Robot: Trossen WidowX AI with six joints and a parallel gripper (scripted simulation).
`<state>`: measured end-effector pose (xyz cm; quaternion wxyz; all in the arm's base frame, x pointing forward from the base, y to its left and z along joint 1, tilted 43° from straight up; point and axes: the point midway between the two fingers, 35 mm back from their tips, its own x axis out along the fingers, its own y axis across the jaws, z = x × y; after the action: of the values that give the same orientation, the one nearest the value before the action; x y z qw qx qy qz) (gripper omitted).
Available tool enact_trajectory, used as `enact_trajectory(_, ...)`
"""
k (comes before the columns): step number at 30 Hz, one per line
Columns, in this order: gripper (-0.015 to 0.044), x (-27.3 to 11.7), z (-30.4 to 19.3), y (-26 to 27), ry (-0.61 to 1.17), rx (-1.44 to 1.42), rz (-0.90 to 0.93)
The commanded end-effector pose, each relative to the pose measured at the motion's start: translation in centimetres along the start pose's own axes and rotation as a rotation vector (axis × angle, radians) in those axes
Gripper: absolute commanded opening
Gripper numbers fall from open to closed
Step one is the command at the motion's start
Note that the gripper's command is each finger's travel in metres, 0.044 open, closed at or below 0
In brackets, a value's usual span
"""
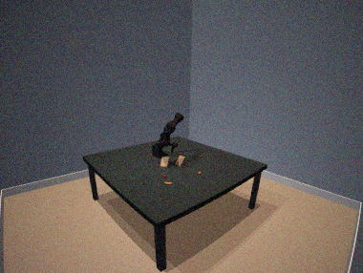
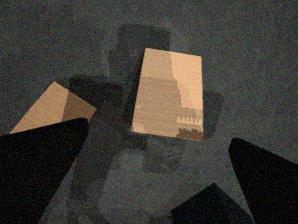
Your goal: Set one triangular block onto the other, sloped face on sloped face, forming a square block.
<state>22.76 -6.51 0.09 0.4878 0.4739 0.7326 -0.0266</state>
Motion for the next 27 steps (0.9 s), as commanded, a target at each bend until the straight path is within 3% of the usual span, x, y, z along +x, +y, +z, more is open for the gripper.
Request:
enact_trajectory(1,0.0440,0.4,0.2,0.0,0.000,0.010,0.007)
enact_trajectory(27,0.0440,4.6,0.8,-0.3,-0.002,0.010,0.007)
